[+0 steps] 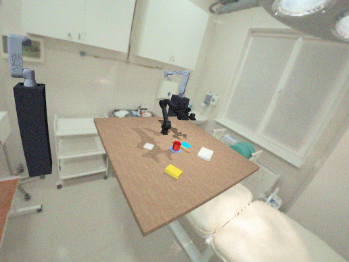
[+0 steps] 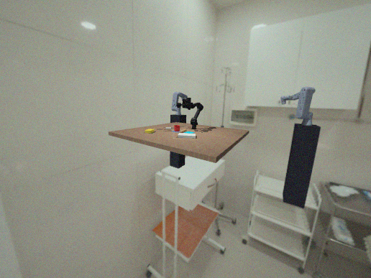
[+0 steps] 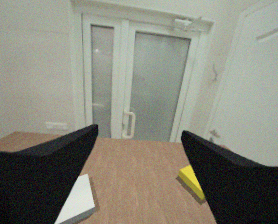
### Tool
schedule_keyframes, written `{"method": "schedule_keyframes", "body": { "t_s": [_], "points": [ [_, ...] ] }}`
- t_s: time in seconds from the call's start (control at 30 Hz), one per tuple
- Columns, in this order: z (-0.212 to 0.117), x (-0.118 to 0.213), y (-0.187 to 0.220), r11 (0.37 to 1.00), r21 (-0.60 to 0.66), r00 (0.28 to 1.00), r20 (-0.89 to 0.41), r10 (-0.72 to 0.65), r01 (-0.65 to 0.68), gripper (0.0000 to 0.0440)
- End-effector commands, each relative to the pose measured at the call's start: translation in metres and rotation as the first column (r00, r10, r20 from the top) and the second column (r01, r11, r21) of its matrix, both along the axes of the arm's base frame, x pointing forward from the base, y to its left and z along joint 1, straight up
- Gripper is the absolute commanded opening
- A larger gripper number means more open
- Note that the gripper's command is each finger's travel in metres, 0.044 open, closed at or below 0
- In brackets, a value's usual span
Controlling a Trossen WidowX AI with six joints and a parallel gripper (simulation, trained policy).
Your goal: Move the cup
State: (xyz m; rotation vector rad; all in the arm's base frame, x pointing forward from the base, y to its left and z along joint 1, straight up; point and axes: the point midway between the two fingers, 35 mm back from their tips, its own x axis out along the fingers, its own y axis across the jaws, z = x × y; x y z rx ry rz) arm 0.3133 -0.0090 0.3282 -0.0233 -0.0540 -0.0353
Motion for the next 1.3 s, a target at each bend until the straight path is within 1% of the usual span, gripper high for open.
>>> {"method": "schedule_keyframes", "body": {
  "t_s": [0.0, 0.33, 0.37, 0.4, 0.8, 1.27],
  "points": [
    [-0.001, 0.000, 0.000, 1.000, 0.004, 1.000, -0.006, 0.000, 0.000, 0.0374],
    [-0.015, 0.005, 0.011, 0.998, 0.057, 0.993, -0.112, 0.021, -0.015, 0.0111],
    [-0.017, 0.006, 0.013, 0.998, 0.063, 0.992, -0.126, 0.026, -0.018, 0.0088],
    [-0.019, 0.007, 0.014, 0.997, 0.070, 0.989, -0.141, 0.031, -0.021, 0.0074],
    [-0.037, 0.016, 0.040, 0.984, 0.166, 0.947, -0.301, 0.110, -0.061, 0.0094],
    [-0.055, 0.024, 0.061, 0.971, 0.237, 0.861, -0.486, 0.150, -0.035, 0.0095]
  ]
}}
